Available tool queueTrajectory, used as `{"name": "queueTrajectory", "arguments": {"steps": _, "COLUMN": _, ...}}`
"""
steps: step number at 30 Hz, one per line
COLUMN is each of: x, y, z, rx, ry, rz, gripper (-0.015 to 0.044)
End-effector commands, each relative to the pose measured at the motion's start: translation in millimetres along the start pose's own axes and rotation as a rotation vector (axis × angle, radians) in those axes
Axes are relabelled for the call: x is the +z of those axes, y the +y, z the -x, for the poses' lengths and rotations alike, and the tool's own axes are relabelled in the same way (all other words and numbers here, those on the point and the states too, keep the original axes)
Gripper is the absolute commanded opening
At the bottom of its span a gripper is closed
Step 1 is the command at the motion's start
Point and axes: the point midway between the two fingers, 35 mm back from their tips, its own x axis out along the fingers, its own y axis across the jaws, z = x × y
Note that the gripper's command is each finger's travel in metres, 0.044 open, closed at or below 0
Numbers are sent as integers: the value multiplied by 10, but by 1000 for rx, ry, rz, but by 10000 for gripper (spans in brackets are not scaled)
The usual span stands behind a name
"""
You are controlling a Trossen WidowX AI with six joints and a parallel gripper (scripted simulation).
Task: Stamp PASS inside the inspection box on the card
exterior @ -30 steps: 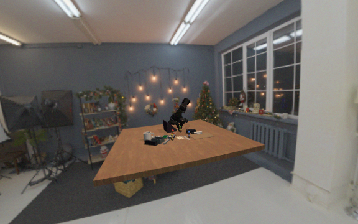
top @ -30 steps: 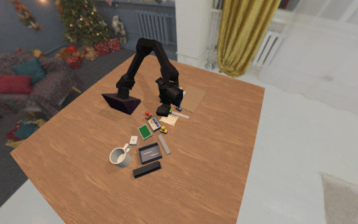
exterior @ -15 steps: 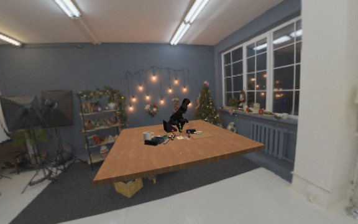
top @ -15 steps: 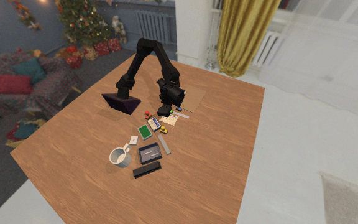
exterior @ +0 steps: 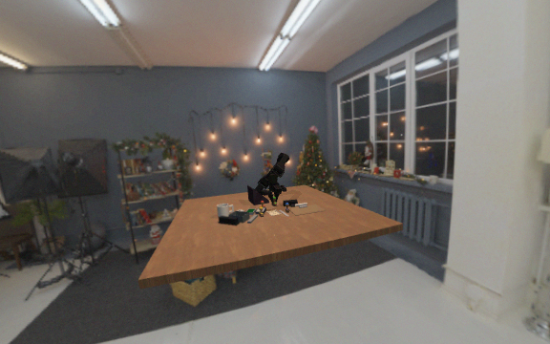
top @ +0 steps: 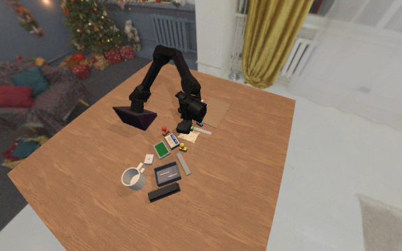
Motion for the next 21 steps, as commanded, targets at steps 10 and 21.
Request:
{"name": "queueTrajectory", "arguments": {"steps": 10, "x": -8, "y": 3, "z": -92, "rx": 5, "ry": 0, "rz": -7, "gripper": 0}}
{"name": "queueTrajectory", "arguments": {"steps": 21, "x": -7, "y": 4, "z": -165, "rx": 6, "ry": 0, "rz": -8, "gripper": 0}}
